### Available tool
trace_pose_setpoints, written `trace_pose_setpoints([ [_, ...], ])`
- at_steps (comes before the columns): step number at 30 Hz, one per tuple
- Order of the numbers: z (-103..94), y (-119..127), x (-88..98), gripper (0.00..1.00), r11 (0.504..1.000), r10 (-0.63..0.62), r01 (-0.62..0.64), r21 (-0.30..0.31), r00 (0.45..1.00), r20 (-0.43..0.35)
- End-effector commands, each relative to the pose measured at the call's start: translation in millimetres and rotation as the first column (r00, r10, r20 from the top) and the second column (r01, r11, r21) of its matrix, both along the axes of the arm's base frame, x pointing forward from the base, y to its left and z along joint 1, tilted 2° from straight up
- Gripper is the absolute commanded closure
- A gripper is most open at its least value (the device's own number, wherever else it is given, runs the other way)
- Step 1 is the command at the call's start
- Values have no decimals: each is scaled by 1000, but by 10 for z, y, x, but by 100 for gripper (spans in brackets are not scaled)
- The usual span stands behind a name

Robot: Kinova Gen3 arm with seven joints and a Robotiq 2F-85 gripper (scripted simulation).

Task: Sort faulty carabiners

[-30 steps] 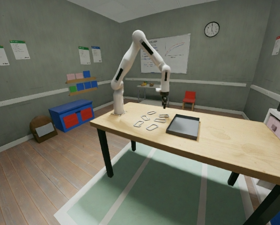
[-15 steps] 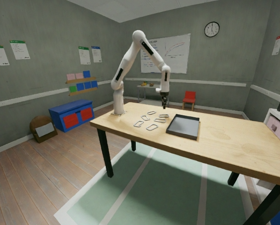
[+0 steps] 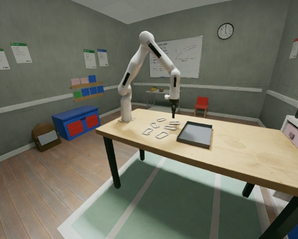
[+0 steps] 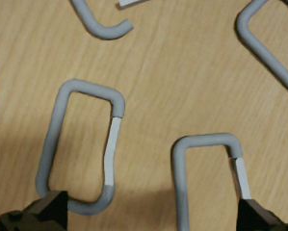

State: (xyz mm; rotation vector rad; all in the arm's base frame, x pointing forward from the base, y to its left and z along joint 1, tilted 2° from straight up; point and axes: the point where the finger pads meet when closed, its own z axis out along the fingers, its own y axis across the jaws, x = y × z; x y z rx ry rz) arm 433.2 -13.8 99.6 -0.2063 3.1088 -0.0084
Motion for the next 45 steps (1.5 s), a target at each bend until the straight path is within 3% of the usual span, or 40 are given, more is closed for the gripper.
trace_pose_setpoints([
  [1,8,-42,9,0,1000,-10,10,1,1000,2],
  [5,8,-42,9,0,1000,-10,10,1,1000,2],
  [6,9,-560,-47,0,992,-129,129,4,992,3],
  [22,9,-560,-47,0,992,-129,129,4,992,3],
  [23,507,-569,-106,0,992,-125,125,4,992,3],
  [39,507,-569,-106,0,992,-125,125,4,992,3],
  [40,984,-589,-167,0,992,-125,125,4,992,-2],
  [45,984,-589,-167,0,992,-125,125,4,992,-2],
])
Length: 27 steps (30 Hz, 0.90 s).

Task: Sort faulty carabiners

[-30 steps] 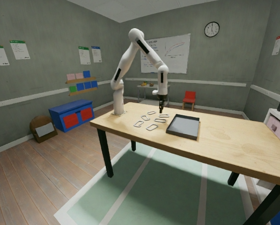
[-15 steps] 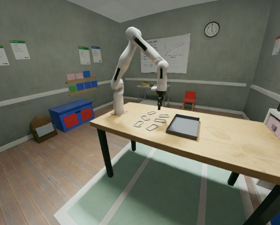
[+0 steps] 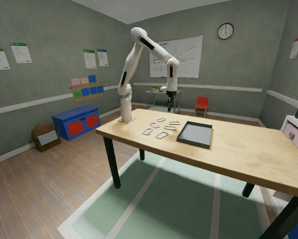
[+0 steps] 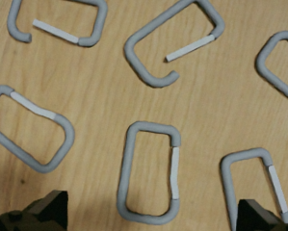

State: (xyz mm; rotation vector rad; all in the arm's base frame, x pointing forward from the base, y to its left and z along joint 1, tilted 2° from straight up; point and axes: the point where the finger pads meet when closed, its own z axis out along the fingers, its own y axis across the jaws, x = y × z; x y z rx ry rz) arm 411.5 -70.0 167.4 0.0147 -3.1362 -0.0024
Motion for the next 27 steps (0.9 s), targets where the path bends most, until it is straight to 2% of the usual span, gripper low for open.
trace_pose_setpoints([
  [1,306,-26,49,0,1000,-2,3,-4,1000,30],
  [11,306,-26,49,0,1000,-2,3,-4,1000,30],
  [12,790,-46,-7,0,1000,-2,2,-4,1000,27],
  [27,790,-46,-7,0,1000,-2,2,-4,1000,27],
])
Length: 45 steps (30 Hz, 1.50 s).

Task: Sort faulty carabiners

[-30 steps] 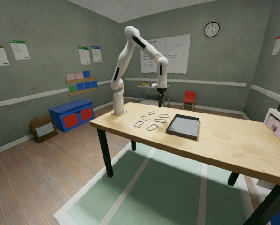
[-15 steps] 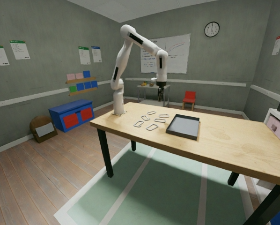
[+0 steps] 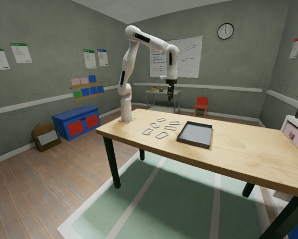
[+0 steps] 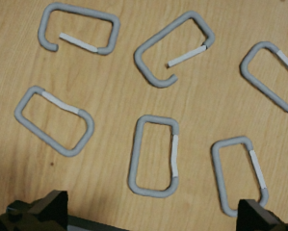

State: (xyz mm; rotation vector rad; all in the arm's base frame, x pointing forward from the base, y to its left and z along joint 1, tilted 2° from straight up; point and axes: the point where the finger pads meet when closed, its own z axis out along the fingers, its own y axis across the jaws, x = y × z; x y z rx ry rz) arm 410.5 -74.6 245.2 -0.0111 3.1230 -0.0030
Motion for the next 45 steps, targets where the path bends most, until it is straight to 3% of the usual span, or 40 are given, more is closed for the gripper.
trace_pose_setpoints([
  [1,12,-1,4,0,1000,0,0,0,1000,3],
  [2,502,-23,-47,0,1000,0,0,0,1000,1],
  [18,502,-23,-47,0,1000,0,0,0,1000,1],
  [19,496,-22,-48,0,961,276,-276,-7,961,0],
  [24,496,-22,-48,0,940,342,-342,-8,940,0],
  [35,496,-22,-48,0,940,342,-342,-8,940,0],
  [36,496,-3,-45,0,808,589,-589,-15,808,-2],
  [38,496,-3,-45,0,805,593,-593,-15,805,-3],
  [41,496,-3,-45,0,763,646,-646,-16,763,-3],
  [45,496,-3,-45,0,763,646,-646,-16,763,-3],
])
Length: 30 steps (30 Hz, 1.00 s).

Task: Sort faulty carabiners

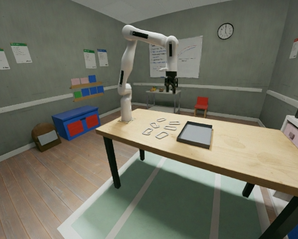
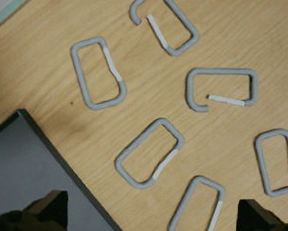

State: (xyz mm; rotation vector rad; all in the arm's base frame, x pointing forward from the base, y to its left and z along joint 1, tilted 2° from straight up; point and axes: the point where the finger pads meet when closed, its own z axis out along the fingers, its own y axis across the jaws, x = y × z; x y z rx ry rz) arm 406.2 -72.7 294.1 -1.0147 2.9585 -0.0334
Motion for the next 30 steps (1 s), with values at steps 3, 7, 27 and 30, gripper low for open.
trace_pose_setpoints([
  [3,7,-23,-3,0,999,49,-49,11,999,3],
  [7,7,-23,-3,0,999,49,-49,11,999,3],
  [27,7,16,3,0,772,635,-635,-4,772,-1],
  [30,7,16,3,0,761,649,-649,-5,761,-1],
])
